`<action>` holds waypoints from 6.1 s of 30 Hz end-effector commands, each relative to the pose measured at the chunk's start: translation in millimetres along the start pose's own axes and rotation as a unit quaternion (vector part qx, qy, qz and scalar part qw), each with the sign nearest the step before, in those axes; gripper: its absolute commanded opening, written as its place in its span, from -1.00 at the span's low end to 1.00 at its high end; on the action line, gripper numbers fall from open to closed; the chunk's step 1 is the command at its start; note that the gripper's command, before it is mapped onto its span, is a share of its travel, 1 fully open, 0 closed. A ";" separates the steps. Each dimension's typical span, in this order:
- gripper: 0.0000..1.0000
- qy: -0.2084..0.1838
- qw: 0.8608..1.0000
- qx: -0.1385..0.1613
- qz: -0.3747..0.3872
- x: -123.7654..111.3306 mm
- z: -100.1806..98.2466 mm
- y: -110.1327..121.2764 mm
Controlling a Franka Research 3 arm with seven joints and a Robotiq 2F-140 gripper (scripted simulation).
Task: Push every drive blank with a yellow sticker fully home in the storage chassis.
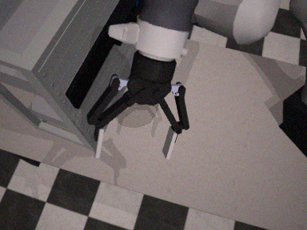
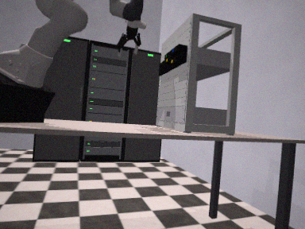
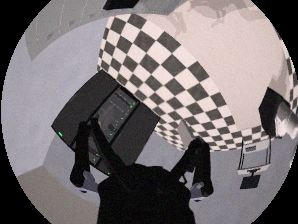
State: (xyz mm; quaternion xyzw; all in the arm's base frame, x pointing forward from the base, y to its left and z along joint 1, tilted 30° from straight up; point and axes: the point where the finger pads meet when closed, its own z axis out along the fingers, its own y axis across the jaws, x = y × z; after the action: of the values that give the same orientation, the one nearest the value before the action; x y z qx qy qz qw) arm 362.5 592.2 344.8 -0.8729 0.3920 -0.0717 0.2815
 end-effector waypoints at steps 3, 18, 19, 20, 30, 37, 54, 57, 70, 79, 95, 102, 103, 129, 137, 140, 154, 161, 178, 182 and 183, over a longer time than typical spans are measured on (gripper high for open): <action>1.00 -0.025 0.996 0.075 0.048 -13.0 -25.3 -28.3; 1.00 -0.031 0.981 0.170 0.091 -6.6 -56.4 -48.4; 1.00 -0.029 0.978 0.183 0.096 -3.8 -59.7 -50.2; 1.00 -0.029 0.978 0.183 0.096 -3.8 -59.7 -50.2; 1.00 -0.021 0.968 0.222 0.111 7.4 -67.8 -53.8; 1.00 -0.013 0.961 0.247 0.120 17.3 -71.9 -54.8; 1.00 0.009 0.945 0.297 0.134 42.7 -77.6 -53.2; 1.00 0.016 0.941 0.309 0.136 50.1 -78.7 -52.1; 1.00 0.085 0.902 0.397 0.145 121.0 -87.0 -33.3; 1.00 0.169 0.858 0.467 0.131 198.6 -102.7 0.5; 1.00 0.308 0.781 0.540 0.062 299.8 -150.2 72.7; 1.00 0.346 0.759 0.551 0.033 320.1 -167.3 95.3; 1.00 0.352 0.755 0.553 0.027 323.3 -170.5 99.4; 1.00 0.430 0.706 0.560 -0.054 350.6 -209.5 149.9; 1.00 0.433 0.704 0.560 -0.057 351.1 -210.7 151.4; 1.00 0.433 0.704 0.560 -0.057 351.2 -210.8 151.6; 1.00 0.433 0.704 0.560 -0.057 351.2 -210.8 151.6; 1.00 0.433 0.704 0.560 -0.057 351.2 -210.8 151.6; 1.00 0.433 0.704 0.560 -0.057 351.2 -210.8 151.6; 1.00 0.433 0.704 0.560 -0.057 351.2 -210.8 151.6; 1.00 0.433 0.704 0.560 -0.057 351.2 -210.8 151.6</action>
State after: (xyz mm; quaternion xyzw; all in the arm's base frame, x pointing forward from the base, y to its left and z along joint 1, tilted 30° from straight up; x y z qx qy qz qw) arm 432.8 162.8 402.9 -0.4416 0.3160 -0.6607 0.5183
